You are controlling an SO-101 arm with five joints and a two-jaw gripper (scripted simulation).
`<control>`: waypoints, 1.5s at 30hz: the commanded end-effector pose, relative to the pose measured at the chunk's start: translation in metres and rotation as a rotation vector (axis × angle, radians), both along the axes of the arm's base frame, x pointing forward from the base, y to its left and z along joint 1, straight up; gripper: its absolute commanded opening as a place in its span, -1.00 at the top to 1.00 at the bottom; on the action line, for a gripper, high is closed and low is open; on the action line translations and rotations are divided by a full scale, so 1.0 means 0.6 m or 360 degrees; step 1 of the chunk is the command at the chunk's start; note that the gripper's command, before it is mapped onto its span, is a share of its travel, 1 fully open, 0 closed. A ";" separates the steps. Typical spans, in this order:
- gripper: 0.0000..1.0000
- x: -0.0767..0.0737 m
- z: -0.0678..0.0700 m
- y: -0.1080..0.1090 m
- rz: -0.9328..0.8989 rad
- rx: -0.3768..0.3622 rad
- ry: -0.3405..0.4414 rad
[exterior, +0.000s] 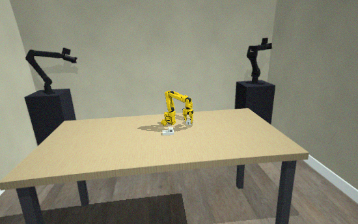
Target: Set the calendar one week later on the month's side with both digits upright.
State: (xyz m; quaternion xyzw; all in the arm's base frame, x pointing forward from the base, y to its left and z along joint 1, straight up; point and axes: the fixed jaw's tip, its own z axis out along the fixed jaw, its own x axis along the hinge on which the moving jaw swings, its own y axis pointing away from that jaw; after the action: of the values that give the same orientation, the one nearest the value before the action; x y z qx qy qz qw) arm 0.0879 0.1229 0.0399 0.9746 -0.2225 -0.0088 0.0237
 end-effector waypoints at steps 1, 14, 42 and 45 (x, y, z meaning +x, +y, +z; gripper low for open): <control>1.00 0.007 0.033 0.009 -0.0001 0.0086 -0.0057; 1.00 0.006 0.047 0.005 -0.0002 0.0086 -0.0058; 1.00 0.113 0.047 -0.175 -0.1344 0.0057 -0.0090; 1.00 0.115 0.047 -0.196 -0.1475 0.0054 -0.0093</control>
State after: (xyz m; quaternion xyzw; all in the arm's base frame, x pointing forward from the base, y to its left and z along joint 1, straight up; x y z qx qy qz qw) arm 0.1484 0.0193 0.0604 0.8001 -0.5997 -0.0124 0.0134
